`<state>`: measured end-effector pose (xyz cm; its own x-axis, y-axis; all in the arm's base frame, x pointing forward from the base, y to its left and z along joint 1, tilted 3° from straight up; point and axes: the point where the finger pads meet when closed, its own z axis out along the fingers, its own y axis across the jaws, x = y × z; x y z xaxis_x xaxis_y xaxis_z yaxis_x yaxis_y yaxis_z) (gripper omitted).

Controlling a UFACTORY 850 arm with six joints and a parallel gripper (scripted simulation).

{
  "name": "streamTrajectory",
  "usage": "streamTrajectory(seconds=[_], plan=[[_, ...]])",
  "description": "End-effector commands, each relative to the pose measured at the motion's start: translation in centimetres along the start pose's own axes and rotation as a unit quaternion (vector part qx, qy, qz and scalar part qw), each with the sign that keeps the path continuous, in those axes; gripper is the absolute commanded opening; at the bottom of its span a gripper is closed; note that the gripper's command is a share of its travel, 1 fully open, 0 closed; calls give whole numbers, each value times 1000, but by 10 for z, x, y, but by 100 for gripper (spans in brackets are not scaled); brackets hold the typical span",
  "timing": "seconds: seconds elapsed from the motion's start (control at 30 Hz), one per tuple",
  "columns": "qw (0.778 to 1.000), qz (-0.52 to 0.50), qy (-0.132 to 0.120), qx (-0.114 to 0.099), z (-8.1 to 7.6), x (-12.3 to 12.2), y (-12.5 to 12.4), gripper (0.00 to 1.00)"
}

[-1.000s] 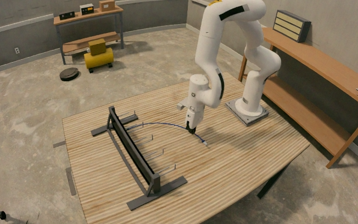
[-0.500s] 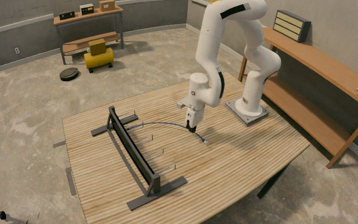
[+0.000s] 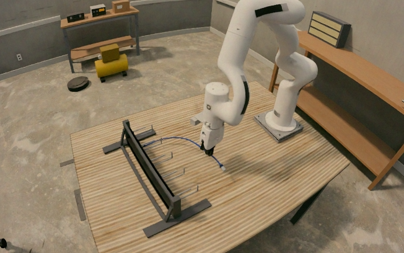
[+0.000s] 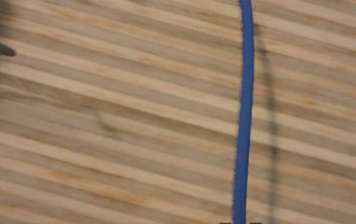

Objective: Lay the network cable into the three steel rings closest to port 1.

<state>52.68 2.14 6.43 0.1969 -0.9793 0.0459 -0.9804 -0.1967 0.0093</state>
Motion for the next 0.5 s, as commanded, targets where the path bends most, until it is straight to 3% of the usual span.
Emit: streamTrajectory(seconds=[0.0, 0.1, 0.13, 0.23, 0.47], plan=[[1000, 22, -1, -4, -16, -8, -39, 0], [1000, 28, -1, -4, -21, -10, -49, 0], [999, 43, -1, -4, -33, -17, -75, 0], [999, 54, -1, -4, -41, -22, -93, 0], [996, 93, -1, -4, -73, -39, -161, 0]])
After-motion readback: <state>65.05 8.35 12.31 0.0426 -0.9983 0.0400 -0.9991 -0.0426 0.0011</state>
